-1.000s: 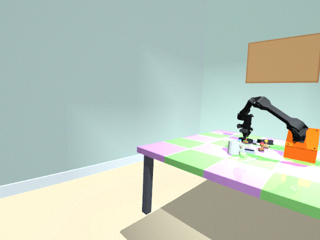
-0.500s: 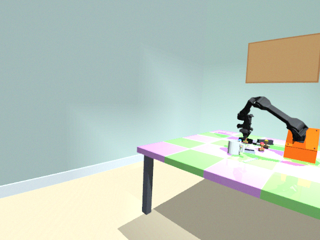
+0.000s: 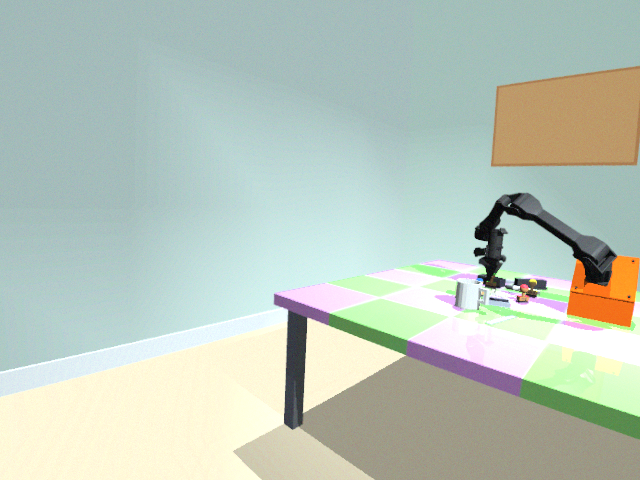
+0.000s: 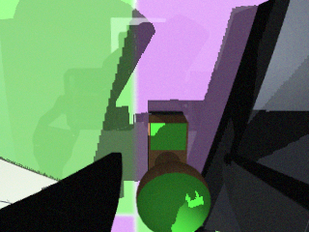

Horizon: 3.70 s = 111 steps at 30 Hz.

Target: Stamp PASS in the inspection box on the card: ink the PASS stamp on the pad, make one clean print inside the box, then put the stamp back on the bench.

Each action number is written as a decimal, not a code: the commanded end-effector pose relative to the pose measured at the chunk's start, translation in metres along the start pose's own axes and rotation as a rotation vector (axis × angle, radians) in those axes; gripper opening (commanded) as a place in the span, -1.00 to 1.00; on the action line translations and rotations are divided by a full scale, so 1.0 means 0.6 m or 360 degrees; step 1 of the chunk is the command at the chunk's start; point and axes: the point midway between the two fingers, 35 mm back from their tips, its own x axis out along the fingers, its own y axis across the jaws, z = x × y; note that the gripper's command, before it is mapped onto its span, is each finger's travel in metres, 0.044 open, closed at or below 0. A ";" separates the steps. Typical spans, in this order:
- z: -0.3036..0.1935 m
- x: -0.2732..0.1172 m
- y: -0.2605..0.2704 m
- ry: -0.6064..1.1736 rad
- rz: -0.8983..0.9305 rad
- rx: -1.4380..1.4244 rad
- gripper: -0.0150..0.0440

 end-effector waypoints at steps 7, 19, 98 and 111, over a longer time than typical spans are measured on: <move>-0.004 0.018 0.004 0.0027 0.0018 -0.0004 0.23; -0.004 0.018 0.004 0.0027 0.0018 -0.0004 0.23; 0.001 -0.009 0.000 -0.0003 -0.0008 -0.0002 -0.49; 0.003 -0.019 0.000 -0.0004 -0.0017 -0.0002 -0.49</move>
